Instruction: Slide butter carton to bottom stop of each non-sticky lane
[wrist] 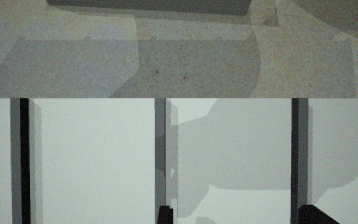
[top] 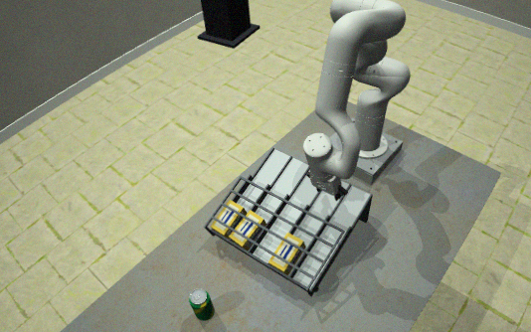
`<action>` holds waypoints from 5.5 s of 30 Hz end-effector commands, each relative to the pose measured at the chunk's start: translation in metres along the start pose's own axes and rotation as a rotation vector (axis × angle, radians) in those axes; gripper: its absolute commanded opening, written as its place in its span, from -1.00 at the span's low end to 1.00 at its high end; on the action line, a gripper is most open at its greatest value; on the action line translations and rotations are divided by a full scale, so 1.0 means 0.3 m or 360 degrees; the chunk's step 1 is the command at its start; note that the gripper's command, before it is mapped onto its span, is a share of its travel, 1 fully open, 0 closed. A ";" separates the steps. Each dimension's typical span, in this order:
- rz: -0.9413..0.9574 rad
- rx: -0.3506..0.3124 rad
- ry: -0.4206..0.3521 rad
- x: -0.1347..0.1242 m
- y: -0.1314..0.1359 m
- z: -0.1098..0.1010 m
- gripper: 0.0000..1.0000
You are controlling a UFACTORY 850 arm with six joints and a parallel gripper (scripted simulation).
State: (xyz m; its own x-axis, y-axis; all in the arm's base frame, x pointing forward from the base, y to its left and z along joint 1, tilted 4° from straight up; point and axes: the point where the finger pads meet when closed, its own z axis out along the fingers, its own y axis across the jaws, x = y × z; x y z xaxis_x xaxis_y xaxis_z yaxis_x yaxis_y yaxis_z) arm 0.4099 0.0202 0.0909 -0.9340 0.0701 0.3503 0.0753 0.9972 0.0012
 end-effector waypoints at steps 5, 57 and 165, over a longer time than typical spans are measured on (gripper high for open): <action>0.0000 0.0000 -0.0003 -0.002 0.000 -0.003 0.56; 0.0000 0.0000 -0.0003 -0.002 0.000 -0.003 0.65; 0.0000 0.0000 -0.0003 -0.002 0.000 -0.003 1.00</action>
State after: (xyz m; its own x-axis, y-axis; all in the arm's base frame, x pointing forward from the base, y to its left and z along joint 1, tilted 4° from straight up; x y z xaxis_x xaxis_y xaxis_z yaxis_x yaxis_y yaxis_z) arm 0.4099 0.0202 0.0908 -0.9340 0.0701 0.3504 0.0753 0.9972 0.0011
